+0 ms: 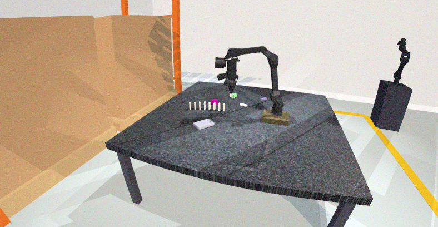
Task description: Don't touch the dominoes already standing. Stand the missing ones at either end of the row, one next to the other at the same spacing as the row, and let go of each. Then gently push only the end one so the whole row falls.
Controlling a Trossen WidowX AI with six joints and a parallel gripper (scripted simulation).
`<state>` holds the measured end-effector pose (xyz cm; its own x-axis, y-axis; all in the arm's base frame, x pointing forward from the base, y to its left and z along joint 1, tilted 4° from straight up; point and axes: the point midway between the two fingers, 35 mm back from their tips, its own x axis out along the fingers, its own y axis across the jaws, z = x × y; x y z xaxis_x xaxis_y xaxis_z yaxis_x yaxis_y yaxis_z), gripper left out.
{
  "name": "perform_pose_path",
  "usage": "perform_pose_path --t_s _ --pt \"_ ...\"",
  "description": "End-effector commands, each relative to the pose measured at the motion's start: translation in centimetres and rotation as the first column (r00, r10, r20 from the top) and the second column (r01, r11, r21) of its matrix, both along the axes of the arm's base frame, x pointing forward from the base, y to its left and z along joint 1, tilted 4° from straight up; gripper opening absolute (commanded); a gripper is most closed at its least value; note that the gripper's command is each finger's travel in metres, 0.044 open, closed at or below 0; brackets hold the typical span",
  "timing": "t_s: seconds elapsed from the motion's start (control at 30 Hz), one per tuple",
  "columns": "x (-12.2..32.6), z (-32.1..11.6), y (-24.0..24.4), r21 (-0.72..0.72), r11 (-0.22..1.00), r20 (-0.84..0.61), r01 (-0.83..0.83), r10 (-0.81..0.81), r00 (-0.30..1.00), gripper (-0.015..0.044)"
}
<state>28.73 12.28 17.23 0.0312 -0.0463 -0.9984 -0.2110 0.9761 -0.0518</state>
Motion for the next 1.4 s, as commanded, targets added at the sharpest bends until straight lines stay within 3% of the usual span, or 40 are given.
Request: perform_pose_path --t_s 0.0,0.3,1.37 --pt "3.3 0.4 -5.5 -0.011 1.0 0.006 -0.011 0.011 1.0 0.0107" --pt "4.3 0.3 -7.6 -0.015 1.0 0.006 -0.015 0.015 1.0 0.0107" --pt "4.7 -12.5 -8.4 -0.016 1.0 0.006 -0.015 0.015 1.0 0.0107"
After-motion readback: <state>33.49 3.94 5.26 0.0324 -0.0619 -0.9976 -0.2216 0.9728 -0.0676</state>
